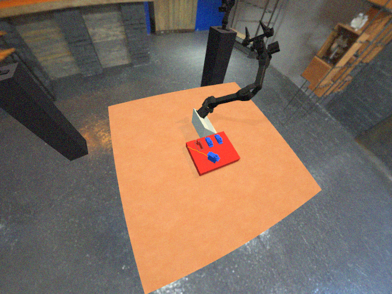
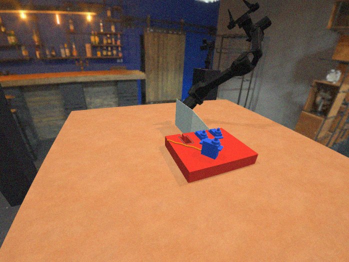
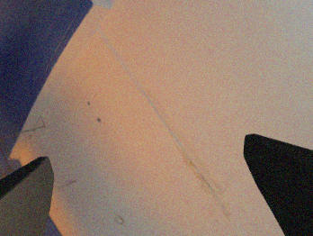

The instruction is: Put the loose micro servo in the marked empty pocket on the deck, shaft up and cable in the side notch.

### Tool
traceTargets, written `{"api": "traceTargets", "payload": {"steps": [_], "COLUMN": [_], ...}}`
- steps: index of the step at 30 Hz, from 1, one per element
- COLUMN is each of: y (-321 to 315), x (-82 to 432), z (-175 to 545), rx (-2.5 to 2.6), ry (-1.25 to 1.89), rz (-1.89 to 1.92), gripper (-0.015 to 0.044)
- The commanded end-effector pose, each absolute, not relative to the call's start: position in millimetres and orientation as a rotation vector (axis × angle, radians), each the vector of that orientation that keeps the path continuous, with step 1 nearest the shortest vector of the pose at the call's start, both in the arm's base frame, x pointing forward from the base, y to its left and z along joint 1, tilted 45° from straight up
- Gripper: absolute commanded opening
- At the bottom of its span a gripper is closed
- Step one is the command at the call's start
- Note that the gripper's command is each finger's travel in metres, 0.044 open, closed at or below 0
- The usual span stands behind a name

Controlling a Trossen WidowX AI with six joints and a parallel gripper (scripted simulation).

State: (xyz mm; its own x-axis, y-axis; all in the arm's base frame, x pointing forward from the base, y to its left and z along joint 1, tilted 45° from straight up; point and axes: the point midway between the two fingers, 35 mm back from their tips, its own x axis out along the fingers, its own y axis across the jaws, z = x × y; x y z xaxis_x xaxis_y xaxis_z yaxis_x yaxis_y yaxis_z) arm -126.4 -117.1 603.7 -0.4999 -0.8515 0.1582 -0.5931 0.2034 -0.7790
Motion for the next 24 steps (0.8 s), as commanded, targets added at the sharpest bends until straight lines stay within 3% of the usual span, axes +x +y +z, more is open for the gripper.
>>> {"api": "traceTargets", "payload": {"steps": [1,9,24], "y": [-117,-98,-3], "x": [-127,-151,-220], "z": [604,601,583], "rx": [-1.358,-1.232,-0.696], "ry": [2.177,2.259,2.424], "rz": [-1.191,-1.273,-1.63], "gripper": [0.0426,0.044,0.044]}}
